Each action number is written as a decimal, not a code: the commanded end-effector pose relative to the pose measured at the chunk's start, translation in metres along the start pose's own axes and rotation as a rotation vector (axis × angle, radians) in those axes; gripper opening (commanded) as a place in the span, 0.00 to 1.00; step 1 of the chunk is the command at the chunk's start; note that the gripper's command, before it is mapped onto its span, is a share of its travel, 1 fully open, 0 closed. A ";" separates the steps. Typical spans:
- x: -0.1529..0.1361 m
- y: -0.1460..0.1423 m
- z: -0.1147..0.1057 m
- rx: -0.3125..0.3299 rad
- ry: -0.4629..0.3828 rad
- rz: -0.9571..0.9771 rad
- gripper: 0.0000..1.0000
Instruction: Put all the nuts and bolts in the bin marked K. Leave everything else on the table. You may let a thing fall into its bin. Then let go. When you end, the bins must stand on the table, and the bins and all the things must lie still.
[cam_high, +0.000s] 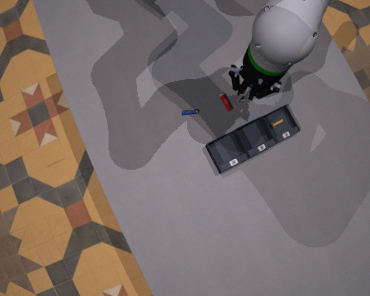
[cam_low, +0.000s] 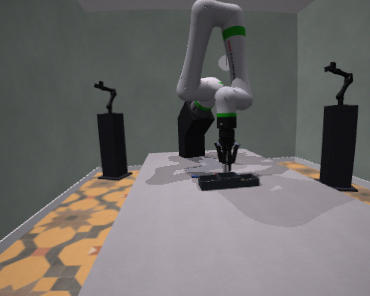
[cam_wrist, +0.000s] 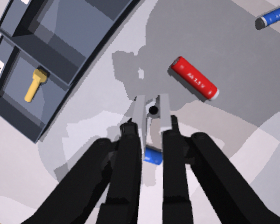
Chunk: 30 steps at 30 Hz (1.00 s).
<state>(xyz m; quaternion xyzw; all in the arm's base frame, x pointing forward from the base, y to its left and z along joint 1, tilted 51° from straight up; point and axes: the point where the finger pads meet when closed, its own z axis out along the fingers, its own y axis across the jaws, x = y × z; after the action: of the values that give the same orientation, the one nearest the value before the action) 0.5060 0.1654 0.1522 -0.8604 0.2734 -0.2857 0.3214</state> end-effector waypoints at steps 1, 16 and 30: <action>0.000 0.000 0.000 0.000 0.000 0.000 0.07; 0.000 0.000 -0.023 0.000 0.000 0.000 0.07; 0.000 0.000 -0.060 0.000 0.000 0.000 0.07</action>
<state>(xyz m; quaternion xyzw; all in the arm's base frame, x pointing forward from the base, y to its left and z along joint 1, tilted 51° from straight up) 0.4687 0.1433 0.1874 -0.8603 0.2737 -0.2862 0.3212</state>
